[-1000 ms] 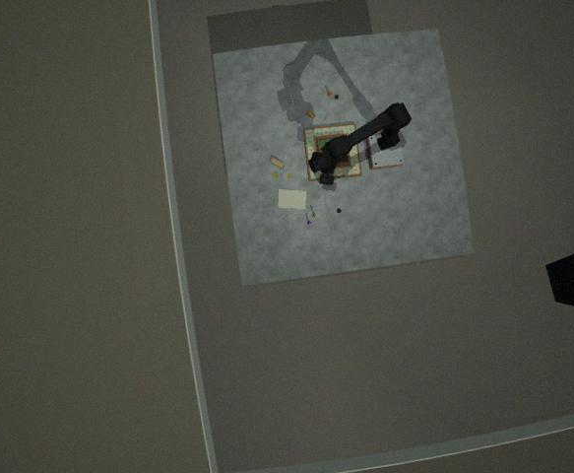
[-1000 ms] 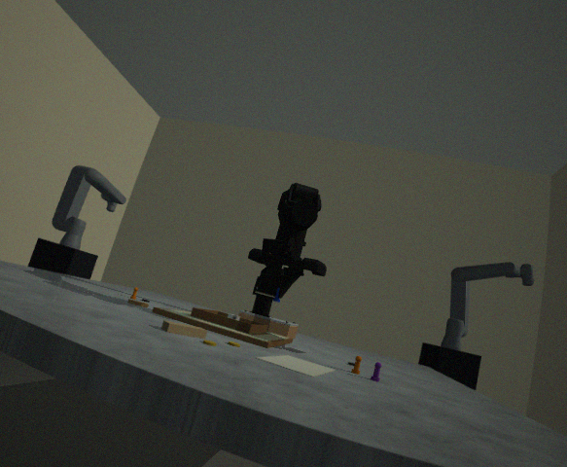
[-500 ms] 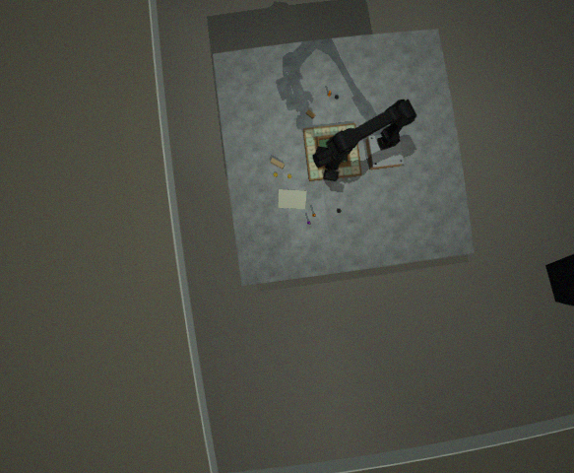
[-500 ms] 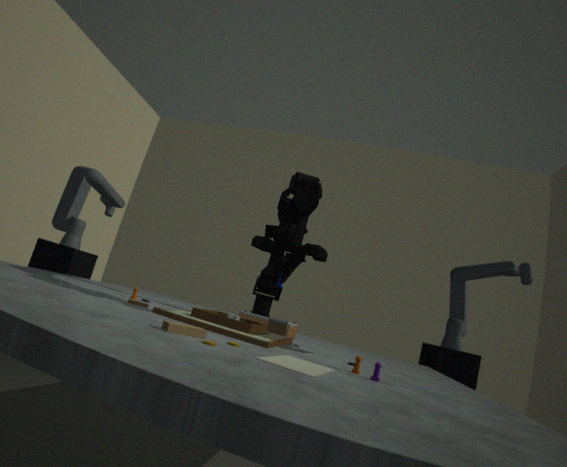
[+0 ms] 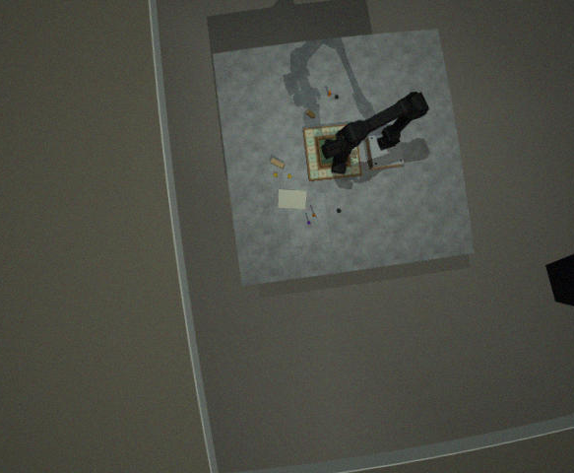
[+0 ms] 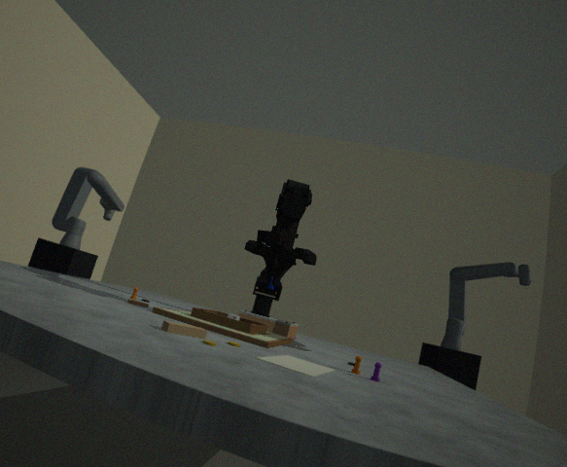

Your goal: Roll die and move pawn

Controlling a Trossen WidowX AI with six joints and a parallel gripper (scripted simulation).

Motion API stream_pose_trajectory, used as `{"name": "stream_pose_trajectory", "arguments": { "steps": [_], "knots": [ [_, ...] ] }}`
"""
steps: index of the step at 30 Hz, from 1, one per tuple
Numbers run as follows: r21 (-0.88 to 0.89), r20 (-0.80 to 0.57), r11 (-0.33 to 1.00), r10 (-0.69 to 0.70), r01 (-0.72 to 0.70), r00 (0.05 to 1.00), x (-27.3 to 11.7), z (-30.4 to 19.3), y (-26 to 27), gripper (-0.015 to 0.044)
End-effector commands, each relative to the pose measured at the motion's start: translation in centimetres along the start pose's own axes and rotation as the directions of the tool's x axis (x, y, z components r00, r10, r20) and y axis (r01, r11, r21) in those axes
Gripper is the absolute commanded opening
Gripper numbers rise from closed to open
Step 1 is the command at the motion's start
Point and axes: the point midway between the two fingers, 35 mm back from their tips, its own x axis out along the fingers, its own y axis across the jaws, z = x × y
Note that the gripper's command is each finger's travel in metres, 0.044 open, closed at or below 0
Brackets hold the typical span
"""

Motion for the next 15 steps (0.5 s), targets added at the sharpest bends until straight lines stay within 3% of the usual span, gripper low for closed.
{"name": "stream_pose_trajectory", "arguments": {
  "steps": [1,15],
  "knots": [
    [-0.004,-0.001,1.0,0.002,-0.002,1.0,0.5,-1.1,-1.2,0.0],
    [-0.004,-0.004,1.0,-0.001,0.001,1.0,2.4,-4.6,-4.6,0.0]
  ]
}}
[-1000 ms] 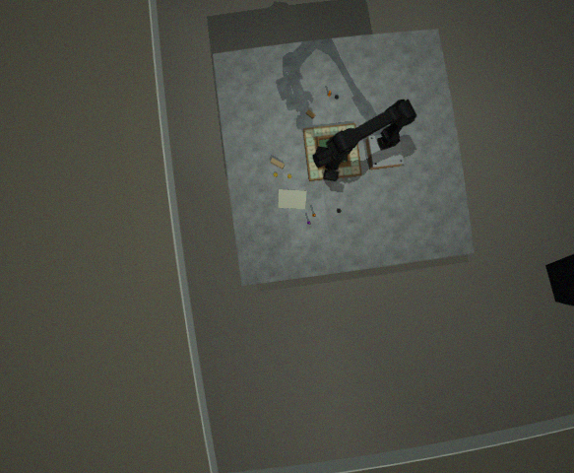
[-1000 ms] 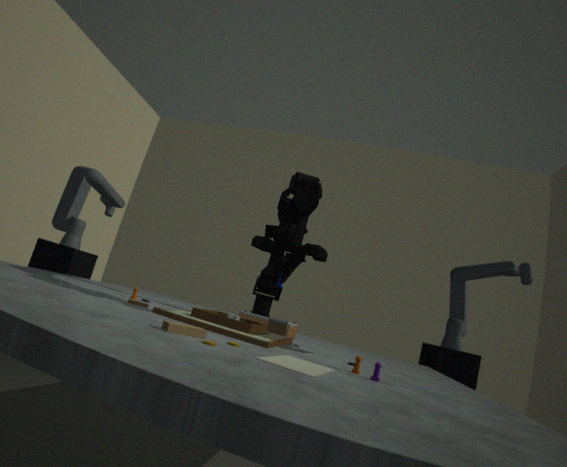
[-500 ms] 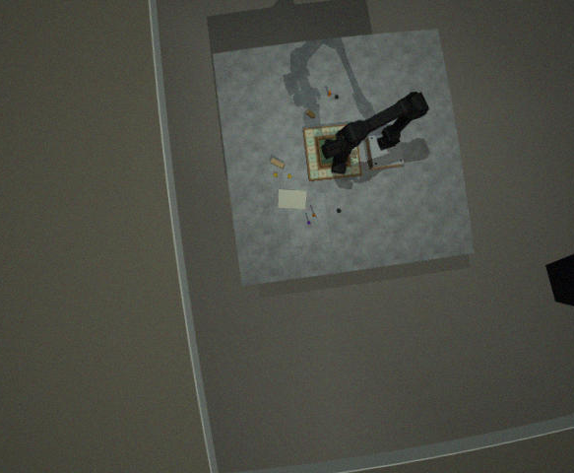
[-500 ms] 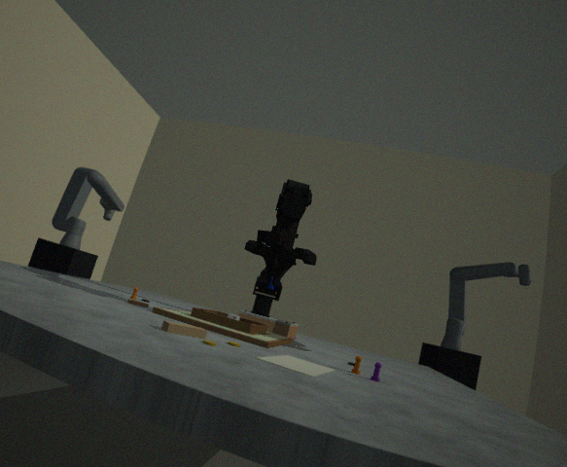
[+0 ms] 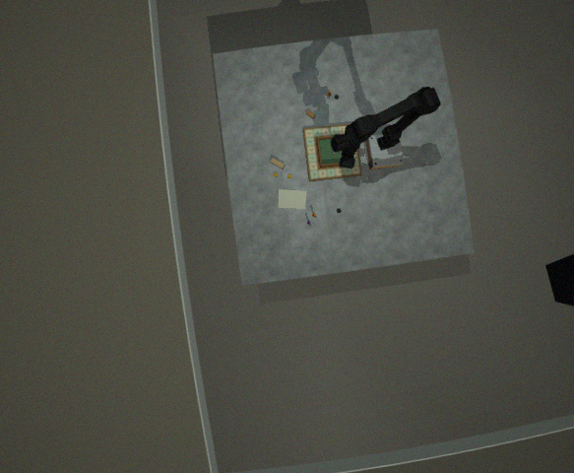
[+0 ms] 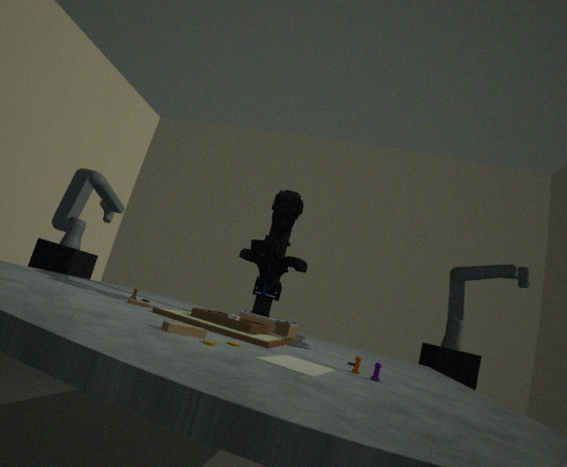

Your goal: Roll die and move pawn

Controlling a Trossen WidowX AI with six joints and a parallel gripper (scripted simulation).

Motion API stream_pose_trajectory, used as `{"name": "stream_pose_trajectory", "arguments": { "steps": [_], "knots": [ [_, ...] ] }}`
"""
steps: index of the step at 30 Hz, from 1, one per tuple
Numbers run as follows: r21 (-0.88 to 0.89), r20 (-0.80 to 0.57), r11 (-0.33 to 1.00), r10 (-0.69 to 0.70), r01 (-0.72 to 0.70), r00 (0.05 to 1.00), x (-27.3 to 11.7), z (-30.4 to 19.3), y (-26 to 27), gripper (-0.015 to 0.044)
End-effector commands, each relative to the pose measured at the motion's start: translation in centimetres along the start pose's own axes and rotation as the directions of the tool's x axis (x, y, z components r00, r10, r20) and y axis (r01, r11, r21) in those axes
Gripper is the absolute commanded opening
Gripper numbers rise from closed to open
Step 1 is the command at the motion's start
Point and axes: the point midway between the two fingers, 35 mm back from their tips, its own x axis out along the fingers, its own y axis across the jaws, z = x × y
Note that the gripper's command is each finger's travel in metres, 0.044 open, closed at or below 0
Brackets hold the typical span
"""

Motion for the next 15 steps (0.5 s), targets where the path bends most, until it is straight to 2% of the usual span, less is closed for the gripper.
{"name": "stream_pose_trajectory", "arguments": {
  "steps": [1,15],
  "knots": [
    [-0.004,-0.001,1.0,0.002,-0.002,1.0,0.7,-1.2,-1.1,0.0],
    [-0.004,-0.004,1.0,-0.001,0.001,1.0,3.5,-5.1,-4.2,0.0]
  ]
}}
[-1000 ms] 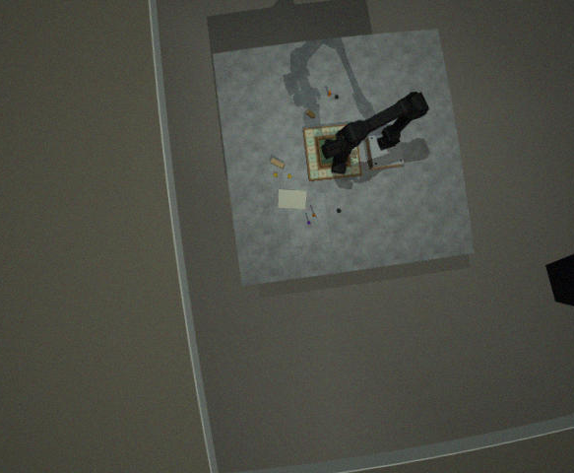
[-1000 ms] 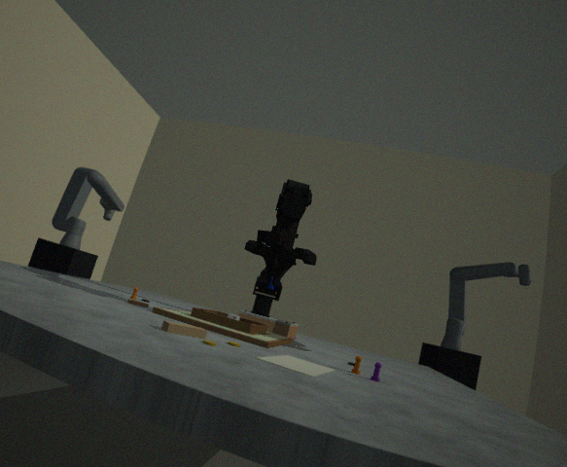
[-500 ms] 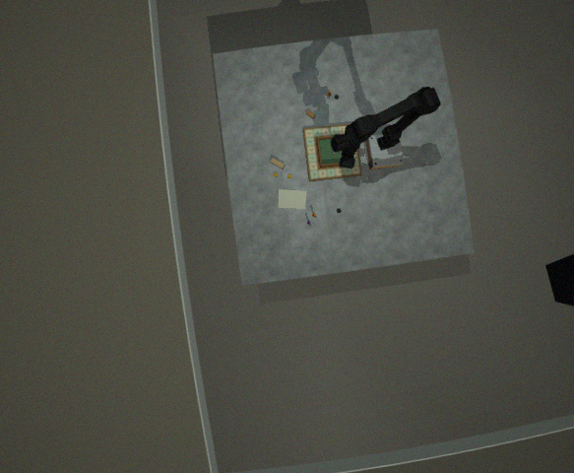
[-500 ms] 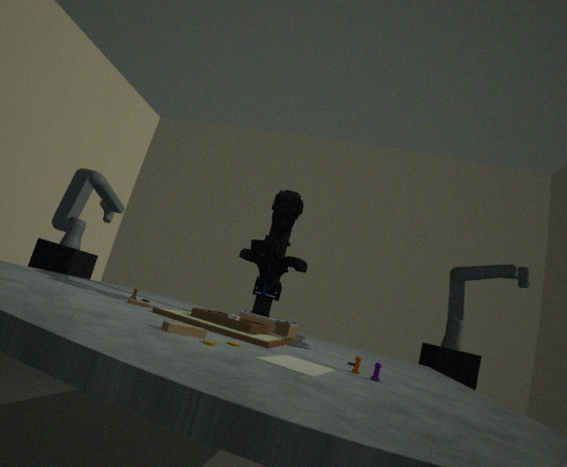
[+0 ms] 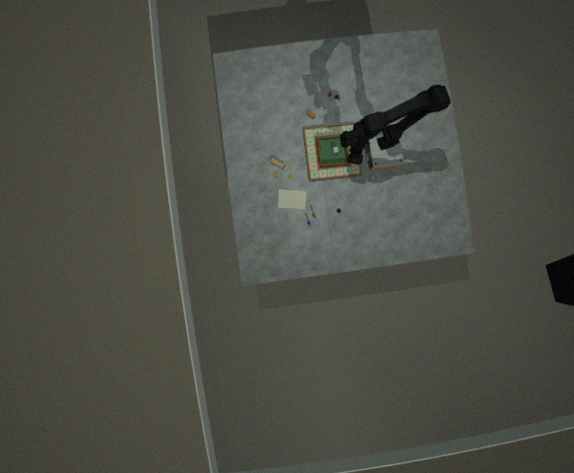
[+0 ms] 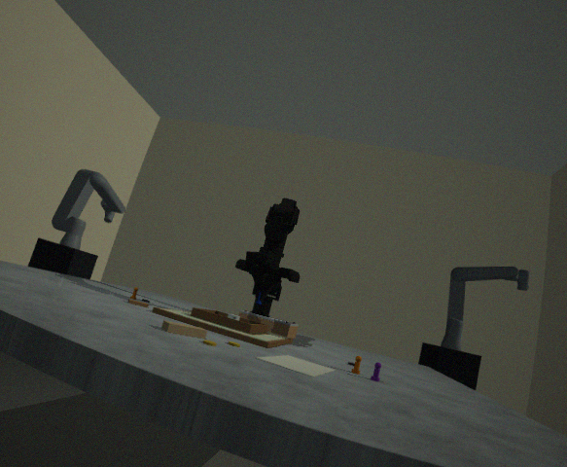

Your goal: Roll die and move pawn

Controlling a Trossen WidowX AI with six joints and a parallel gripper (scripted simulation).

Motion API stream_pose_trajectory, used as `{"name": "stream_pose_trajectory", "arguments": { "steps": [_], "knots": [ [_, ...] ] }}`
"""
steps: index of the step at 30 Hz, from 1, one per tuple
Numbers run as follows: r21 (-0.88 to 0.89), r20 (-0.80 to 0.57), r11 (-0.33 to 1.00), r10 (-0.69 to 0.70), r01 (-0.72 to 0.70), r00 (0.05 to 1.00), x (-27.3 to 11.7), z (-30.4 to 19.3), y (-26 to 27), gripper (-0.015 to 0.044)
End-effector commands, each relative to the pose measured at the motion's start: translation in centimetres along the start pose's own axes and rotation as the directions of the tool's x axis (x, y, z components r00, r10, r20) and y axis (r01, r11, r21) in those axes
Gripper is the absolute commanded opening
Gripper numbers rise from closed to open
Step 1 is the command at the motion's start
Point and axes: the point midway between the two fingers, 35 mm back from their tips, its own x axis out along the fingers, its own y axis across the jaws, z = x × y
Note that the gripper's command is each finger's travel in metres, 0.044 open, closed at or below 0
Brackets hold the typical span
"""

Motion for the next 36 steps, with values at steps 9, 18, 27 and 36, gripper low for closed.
{"name": "stream_pose_trajectory", "arguments": {
  "steps": [9,18,27,36],
  "knots": [
    [-0.004,-0.002,1.0,0.001,-0.001,1.0,2.3,-2.8,-2.0,0.0],
    [-0.004,-0.002,1.0,0.001,-0.001,1.0,5.1,-2.8,-2.0,0.0],
    [-0.004,-0.002,1.0,0.001,-0.001,1.0,6.0,-2.9,-2.0,0.0],
    [-0.004,-0.002,1.0,0.001,-0.001,1.0,7.3,-2.9,-2.0,0.0]
  ]
}}
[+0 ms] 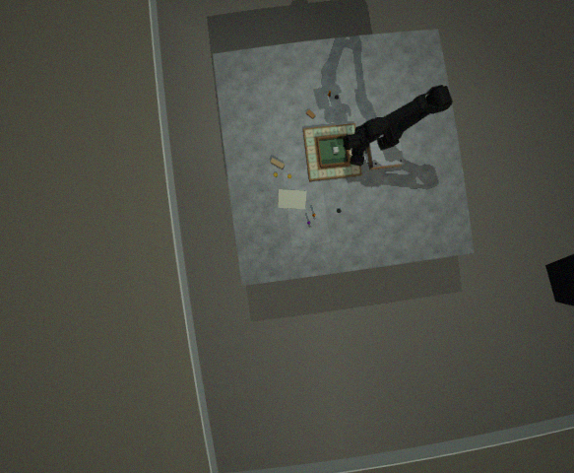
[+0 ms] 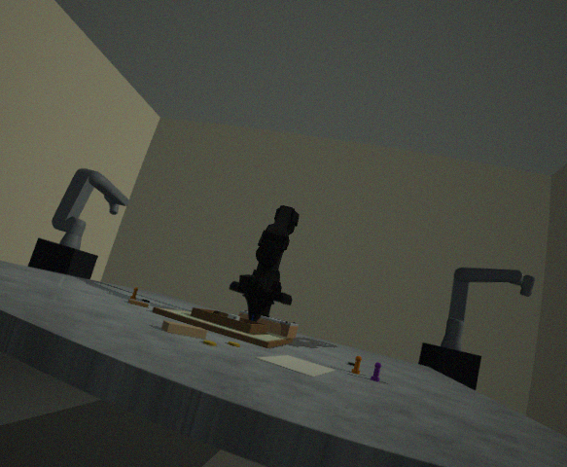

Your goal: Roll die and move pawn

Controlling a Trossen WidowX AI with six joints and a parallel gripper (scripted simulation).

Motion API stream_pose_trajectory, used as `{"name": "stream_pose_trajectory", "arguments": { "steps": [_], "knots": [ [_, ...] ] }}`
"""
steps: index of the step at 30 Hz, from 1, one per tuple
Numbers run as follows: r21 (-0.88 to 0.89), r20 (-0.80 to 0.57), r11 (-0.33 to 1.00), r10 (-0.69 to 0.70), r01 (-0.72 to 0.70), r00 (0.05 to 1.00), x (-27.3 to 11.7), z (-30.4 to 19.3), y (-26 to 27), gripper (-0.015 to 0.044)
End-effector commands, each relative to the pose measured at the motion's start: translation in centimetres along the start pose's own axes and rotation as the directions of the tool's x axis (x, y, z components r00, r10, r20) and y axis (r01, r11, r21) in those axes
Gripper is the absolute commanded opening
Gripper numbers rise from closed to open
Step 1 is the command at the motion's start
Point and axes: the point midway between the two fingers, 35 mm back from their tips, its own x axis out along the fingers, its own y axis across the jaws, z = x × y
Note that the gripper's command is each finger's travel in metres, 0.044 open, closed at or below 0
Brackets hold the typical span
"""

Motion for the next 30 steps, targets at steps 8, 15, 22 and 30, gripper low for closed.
{"name": "stream_pose_trajectory", "arguments": {
  "steps": [8,15,22,30],
  "knots": [
    [0.0,-0.001,1.0,0.0,0.0,1.0,0.3,0.0,0.0,0.0157],
    [-0.004,-0.007,1.0,-0.002,0.002,1.0,-2.8,0.2,0.1,0.0341],
    [-0.006,-0.011,1.0,-0.003,0.003,1.0,-5.1,0.1,0.0,0.044],
    [-0.266,-0.01,0.964,-0.005,0.002,1.0,-12.3,1.3,-1.8,0.044]
  ]
}}
